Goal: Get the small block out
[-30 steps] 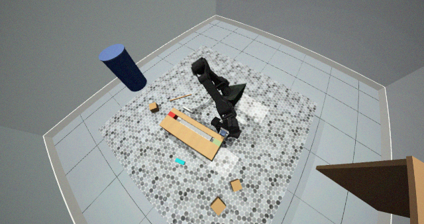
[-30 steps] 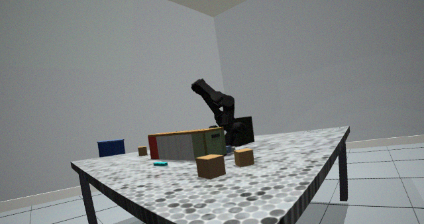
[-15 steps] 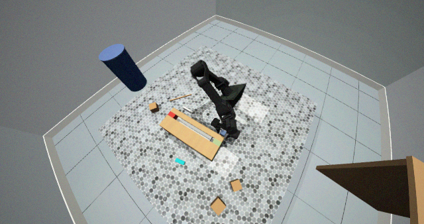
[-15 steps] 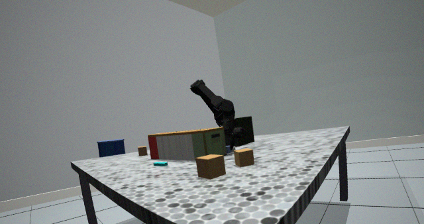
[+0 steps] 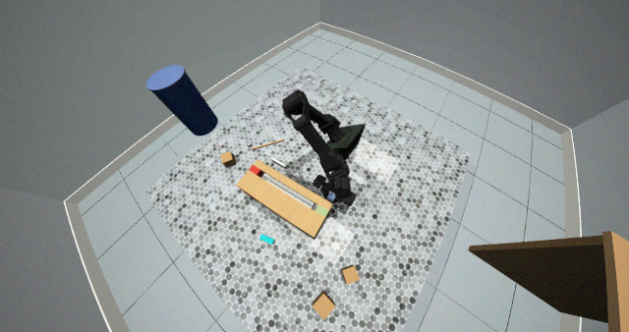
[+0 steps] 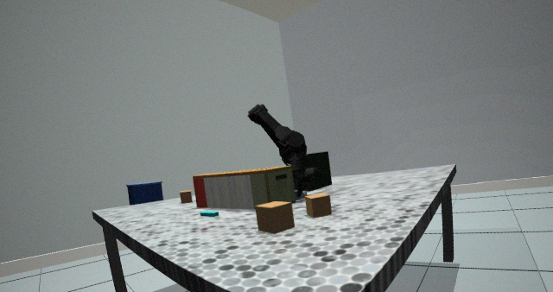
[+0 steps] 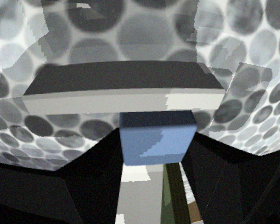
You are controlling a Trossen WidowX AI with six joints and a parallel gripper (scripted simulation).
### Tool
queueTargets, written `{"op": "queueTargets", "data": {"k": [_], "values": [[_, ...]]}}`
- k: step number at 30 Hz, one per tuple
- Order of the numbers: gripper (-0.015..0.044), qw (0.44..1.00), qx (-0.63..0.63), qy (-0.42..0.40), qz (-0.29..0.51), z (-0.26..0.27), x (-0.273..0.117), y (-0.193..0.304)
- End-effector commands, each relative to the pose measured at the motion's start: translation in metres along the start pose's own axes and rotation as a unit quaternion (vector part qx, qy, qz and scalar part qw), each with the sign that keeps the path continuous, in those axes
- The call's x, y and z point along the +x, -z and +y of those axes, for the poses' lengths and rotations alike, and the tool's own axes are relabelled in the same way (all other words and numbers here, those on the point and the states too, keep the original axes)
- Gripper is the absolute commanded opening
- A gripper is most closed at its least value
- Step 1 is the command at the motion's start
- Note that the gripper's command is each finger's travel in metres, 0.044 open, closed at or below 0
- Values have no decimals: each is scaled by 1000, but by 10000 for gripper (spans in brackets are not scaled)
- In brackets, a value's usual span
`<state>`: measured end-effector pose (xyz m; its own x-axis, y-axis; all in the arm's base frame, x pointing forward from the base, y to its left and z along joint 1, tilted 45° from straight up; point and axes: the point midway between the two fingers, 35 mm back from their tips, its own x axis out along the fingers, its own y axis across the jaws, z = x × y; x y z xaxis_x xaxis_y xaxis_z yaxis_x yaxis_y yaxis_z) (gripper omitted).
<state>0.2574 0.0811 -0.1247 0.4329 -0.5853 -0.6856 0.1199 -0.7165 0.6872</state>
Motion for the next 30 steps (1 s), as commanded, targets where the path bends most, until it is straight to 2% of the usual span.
{"op": "queueTargets", "data": {"k": [1,13,18,30], "values": [[0,1000,16,4,1,-1,-3,2],[0,1000,1,2,0,-1,-54,25],[0,1000,-1,2,0,-1,-58,26],[0,991,-119,61,24,0,-124,36]]}}
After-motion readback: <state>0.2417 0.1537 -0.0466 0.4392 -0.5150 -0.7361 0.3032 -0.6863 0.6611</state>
